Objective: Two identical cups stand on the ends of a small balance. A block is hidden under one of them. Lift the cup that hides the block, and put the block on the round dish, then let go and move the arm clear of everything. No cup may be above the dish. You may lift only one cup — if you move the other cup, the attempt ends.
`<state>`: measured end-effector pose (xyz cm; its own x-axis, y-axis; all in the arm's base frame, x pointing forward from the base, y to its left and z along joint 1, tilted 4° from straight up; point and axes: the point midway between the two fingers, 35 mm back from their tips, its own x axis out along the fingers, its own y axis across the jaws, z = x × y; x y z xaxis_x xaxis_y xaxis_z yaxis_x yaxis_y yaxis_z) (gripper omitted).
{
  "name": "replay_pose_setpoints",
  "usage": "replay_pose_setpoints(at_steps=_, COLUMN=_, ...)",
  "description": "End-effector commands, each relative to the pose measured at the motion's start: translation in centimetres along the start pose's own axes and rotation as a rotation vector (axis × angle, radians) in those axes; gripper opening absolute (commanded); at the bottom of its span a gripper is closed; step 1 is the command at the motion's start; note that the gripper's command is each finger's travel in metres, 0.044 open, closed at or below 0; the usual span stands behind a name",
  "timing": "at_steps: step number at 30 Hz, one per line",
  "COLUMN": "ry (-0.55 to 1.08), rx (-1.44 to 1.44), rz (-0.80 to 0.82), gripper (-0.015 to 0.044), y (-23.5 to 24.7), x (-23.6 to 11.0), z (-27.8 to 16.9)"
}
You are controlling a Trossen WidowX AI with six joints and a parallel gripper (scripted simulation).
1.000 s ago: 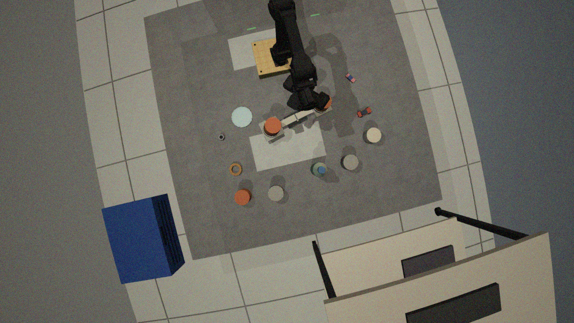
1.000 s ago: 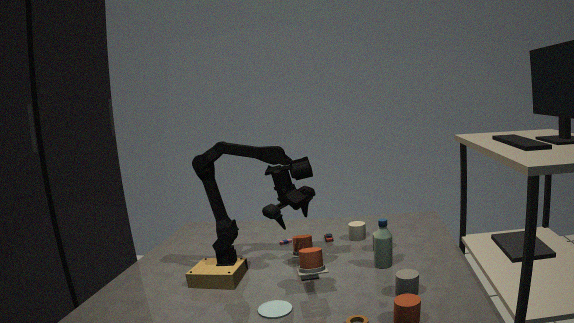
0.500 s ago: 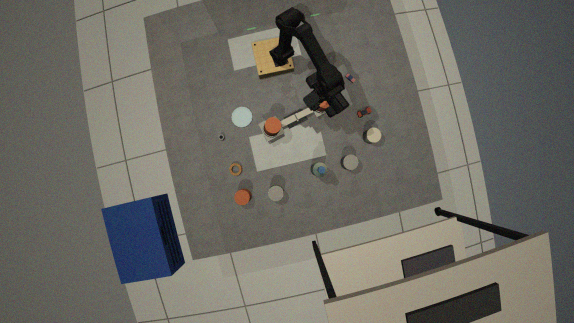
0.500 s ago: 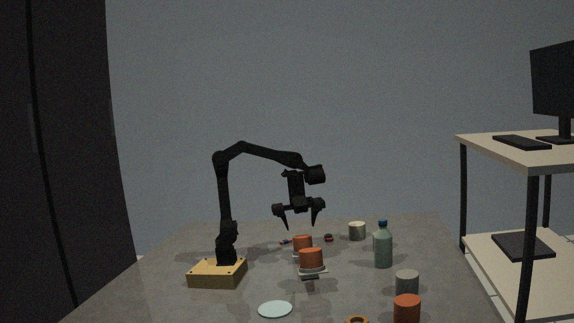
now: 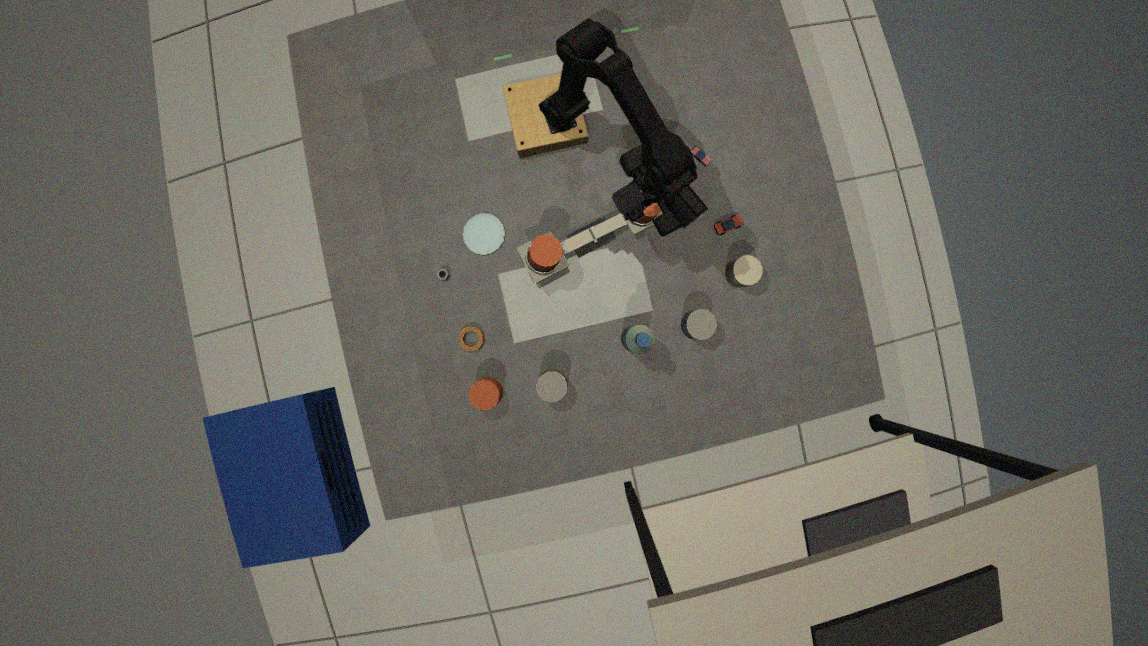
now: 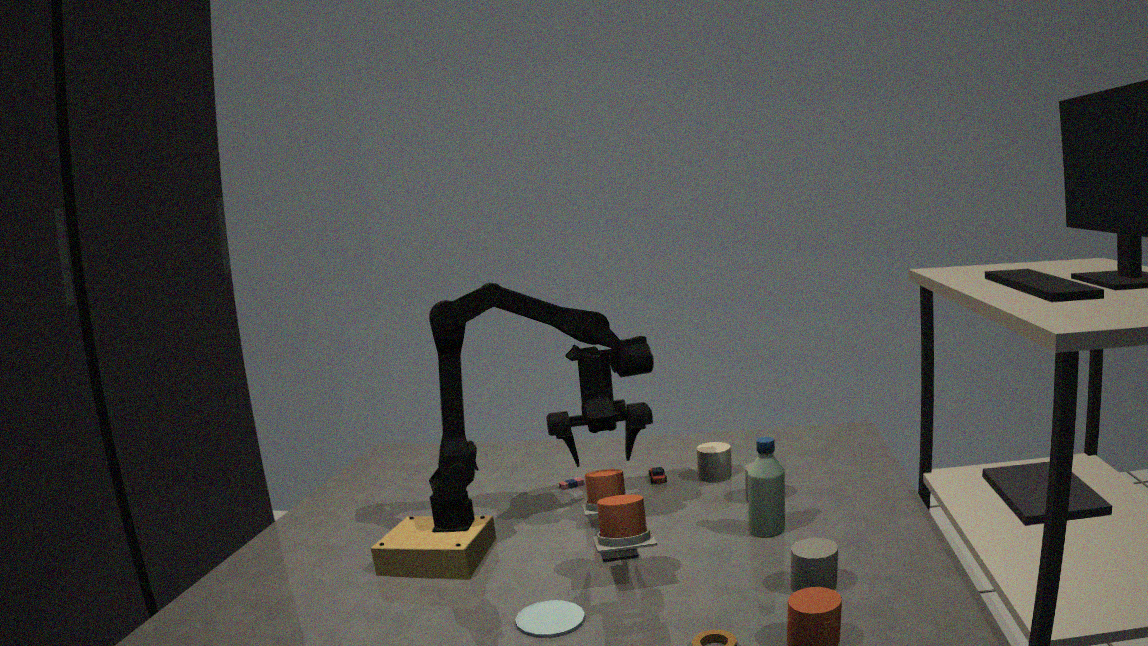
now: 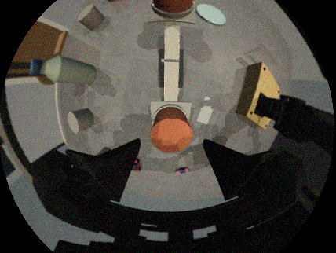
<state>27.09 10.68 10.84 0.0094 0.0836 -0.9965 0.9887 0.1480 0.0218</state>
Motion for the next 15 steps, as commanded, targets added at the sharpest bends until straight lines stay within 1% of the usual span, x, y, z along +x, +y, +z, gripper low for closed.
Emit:
replay_pose_setpoints(at_steps=1, ry=-0.004, rx=0.007, rz=0.0, gripper=0.044, y=0.0, x=0.6, z=0.0)
replay_pose_setpoints(at_steps=15, ry=-0.004, rx=0.007, rz=0.0, gripper=0.044, y=0.2, x=2.9, z=0.0)
